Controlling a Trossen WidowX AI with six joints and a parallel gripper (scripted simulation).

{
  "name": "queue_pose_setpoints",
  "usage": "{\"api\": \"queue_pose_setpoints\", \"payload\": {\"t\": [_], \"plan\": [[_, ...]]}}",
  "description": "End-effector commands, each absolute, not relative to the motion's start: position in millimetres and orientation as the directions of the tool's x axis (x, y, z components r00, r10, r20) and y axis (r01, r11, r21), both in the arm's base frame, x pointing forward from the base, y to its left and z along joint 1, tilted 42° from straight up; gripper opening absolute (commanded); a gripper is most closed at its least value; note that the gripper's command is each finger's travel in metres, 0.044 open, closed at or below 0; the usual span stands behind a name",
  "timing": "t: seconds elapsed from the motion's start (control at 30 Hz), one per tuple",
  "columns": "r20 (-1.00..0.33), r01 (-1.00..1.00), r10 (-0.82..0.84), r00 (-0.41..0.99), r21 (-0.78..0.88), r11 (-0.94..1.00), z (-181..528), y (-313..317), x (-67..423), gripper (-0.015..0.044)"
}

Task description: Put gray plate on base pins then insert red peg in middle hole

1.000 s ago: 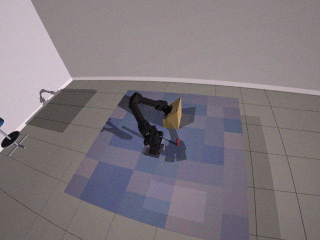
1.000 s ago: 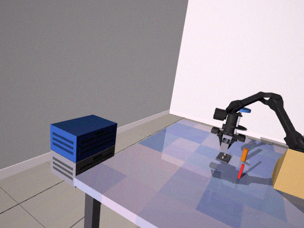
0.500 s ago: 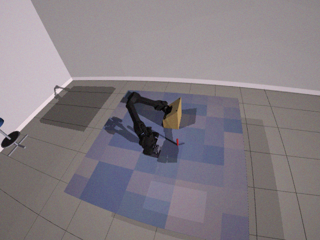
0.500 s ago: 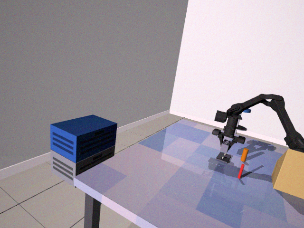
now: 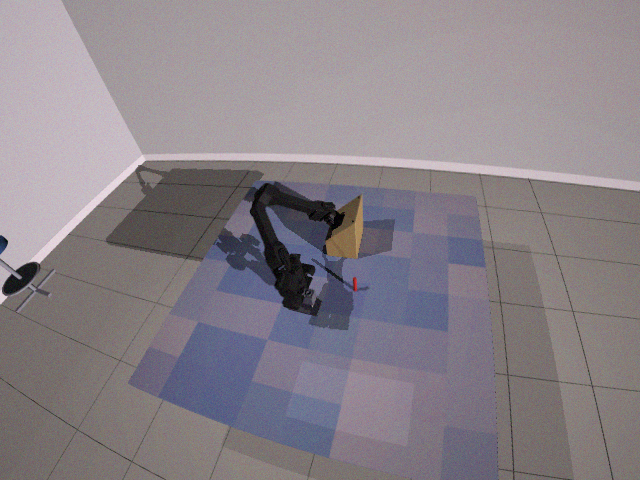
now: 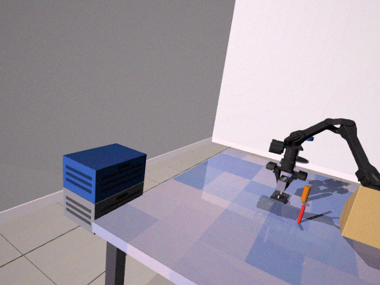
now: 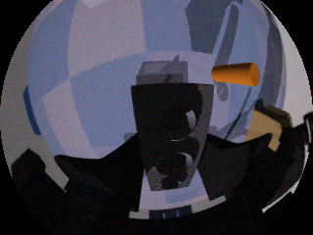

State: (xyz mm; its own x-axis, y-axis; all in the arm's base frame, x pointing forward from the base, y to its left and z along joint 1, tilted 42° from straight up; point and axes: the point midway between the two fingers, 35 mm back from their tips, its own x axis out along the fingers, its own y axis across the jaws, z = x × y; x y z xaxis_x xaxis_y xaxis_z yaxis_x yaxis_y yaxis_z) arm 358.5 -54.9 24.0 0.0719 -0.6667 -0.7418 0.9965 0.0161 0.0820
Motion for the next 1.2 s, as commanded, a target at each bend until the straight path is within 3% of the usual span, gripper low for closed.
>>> {"api": "queue_pose_setpoints", "payload": {"t": [0.0, 1.17], "plan": [[-0.738, 0.997, -0.671, 0.071, 0.079, 0.019, 24, -56, 358, 0.0], [-0.737, 0.997, -0.672, 0.071, 0.079, 0.019, 9, -71, 359, 0.0]]}}
